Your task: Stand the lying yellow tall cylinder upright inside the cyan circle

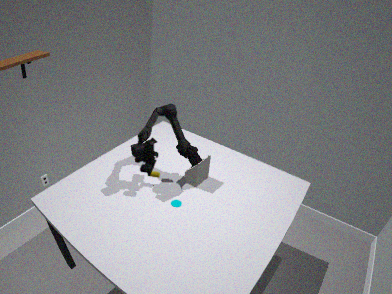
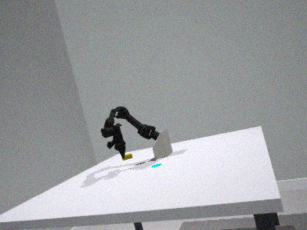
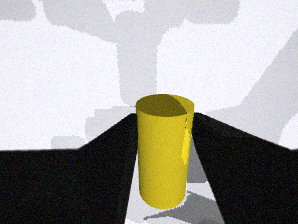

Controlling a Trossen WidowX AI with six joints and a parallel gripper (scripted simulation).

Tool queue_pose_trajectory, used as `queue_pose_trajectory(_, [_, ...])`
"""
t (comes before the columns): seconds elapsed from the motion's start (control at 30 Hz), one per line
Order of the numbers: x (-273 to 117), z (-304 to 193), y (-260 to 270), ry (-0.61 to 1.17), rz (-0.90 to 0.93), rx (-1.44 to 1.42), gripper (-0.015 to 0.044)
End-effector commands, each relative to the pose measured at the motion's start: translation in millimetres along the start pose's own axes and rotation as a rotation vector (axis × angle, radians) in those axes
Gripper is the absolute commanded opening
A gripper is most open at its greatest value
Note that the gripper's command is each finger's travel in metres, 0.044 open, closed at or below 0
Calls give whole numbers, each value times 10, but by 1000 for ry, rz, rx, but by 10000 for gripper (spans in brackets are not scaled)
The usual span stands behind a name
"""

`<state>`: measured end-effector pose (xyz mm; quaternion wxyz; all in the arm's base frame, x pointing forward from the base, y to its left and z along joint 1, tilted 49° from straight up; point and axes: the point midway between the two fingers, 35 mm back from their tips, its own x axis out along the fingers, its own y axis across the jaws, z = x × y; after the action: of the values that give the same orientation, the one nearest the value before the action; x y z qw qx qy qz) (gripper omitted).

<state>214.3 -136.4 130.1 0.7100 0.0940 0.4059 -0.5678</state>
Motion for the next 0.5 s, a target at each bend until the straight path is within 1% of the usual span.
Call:
queue_pose_trajectory(0.0, [-48, 27, 7, -7, 1, 9, 105])
queue_pose_trajectory(0.47, [-182, 17, -13, -5, -10, 14, 105])
